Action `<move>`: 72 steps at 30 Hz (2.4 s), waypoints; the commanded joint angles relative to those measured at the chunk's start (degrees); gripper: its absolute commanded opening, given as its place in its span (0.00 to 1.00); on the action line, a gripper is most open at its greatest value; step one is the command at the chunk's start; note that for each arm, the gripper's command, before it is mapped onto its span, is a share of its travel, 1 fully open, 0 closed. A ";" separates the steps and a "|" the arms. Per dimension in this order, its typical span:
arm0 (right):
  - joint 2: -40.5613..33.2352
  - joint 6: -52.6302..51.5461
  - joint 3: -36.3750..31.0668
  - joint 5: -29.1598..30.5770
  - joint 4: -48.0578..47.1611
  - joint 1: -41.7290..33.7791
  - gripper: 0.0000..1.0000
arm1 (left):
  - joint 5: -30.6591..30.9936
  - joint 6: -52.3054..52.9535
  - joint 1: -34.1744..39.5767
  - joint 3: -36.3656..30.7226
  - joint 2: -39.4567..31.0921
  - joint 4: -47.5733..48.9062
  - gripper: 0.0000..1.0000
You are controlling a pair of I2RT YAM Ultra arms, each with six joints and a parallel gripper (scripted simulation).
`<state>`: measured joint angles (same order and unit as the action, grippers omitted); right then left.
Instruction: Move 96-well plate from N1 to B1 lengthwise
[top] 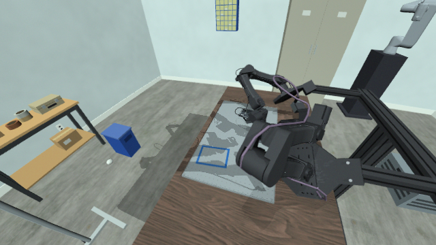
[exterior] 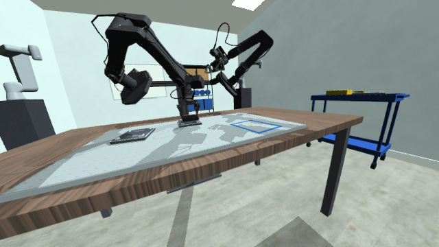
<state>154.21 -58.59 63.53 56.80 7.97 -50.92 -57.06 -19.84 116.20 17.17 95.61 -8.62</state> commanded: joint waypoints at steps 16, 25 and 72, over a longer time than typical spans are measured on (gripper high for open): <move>-0.31 3.07 -1.63 0.27 -4.14 0.71 0.78 | -0.23 -0.35 0.46 1.65 0.69 -0.55 1.00; 2.38 7.97 -1.07 0.83 -9.38 3.58 0.78 | -0.23 -0.35 0.46 1.65 0.69 -0.55 1.00; 0.69 -1.68 -1.76 0.98 1.61 -0.54 0.78 | -0.23 -0.35 0.46 1.65 0.69 -0.55 1.00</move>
<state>154.71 -59.59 62.15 57.49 8.91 -50.02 -57.06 -19.84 116.20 17.17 95.61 -8.62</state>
